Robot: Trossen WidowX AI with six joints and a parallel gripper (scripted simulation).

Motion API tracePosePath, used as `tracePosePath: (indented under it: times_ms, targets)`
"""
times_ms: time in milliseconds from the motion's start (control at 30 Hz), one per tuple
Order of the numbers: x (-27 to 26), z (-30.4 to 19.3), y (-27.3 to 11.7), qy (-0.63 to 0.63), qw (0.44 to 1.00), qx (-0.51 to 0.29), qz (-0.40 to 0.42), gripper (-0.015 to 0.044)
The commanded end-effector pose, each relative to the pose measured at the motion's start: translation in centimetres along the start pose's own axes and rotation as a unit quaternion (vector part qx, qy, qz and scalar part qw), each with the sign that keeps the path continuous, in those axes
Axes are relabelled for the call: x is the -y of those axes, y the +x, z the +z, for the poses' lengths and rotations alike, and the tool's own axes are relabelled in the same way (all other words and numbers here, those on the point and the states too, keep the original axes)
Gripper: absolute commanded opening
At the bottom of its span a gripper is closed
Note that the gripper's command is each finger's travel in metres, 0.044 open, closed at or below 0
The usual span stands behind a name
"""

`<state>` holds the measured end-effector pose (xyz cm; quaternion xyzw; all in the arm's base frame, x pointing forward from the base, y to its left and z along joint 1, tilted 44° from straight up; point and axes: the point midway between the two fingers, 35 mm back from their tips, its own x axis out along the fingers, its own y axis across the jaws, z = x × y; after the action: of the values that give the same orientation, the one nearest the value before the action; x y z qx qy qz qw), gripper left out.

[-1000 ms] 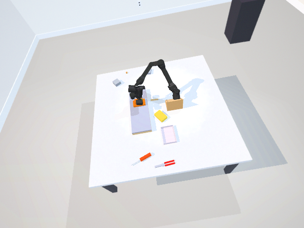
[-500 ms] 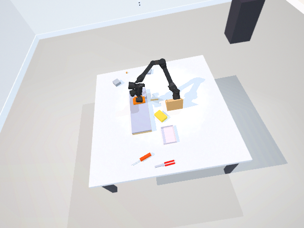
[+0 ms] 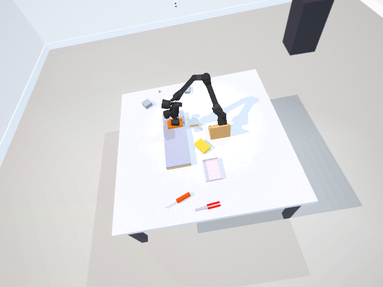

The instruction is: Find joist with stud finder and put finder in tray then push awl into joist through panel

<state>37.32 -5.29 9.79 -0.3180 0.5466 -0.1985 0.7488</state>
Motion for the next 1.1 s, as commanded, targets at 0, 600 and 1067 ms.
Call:
tracePosePath:
  times_ms: [0, 600, 1067]
  targets:
    - [1.4, 0.0, 0.0, 0.007, 1.000, 0.000, -0.003, 0.0000]
    - [5.2, 0.0, -0.1, 0.007, 1.000, 0.000, -0.004, 0.0000]
    - [8.2, 0.0, -0.1, 0.007, 1.000, 0.000, -0.005, 0.0000]
